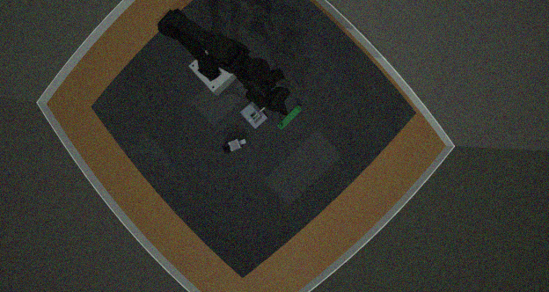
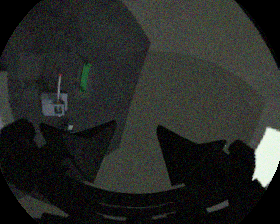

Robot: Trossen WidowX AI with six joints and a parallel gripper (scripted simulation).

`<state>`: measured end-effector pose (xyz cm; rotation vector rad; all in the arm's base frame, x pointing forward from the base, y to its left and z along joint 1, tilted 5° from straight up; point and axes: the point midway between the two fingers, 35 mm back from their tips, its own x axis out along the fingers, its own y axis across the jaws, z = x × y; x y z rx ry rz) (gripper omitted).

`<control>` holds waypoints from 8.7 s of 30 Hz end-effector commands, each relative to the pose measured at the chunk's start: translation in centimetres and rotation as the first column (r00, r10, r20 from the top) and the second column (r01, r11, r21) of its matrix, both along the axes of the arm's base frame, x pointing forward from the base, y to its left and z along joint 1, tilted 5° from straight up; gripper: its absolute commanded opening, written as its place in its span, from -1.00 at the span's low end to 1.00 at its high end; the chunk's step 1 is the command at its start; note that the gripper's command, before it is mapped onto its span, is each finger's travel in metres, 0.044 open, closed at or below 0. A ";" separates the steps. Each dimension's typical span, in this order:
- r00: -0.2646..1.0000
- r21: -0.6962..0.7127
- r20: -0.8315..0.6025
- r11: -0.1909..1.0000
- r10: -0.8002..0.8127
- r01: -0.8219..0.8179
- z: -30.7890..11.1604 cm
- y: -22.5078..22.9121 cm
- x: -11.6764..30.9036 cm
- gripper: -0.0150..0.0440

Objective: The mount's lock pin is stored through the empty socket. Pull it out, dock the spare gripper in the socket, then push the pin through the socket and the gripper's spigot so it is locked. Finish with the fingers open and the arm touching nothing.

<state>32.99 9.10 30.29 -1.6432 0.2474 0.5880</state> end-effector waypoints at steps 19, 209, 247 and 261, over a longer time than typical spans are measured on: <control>0.534 -0.074 -0.841 0.996 -0.092 0.056 -16.1 4.0 -5.5 0.53; 0.472 0.039 -0.882 0.998 0.008 0.055 -27.0 9.9 -5.5 -0.49; 0.451 0.029 -0.893 0.998 0.002 0.053 -26.3 11.7 -5.7 -0.49; 0.439 0.015 -0.898 0.999 -0.008 0.049 -24.9 11.4 -6.1 -0.49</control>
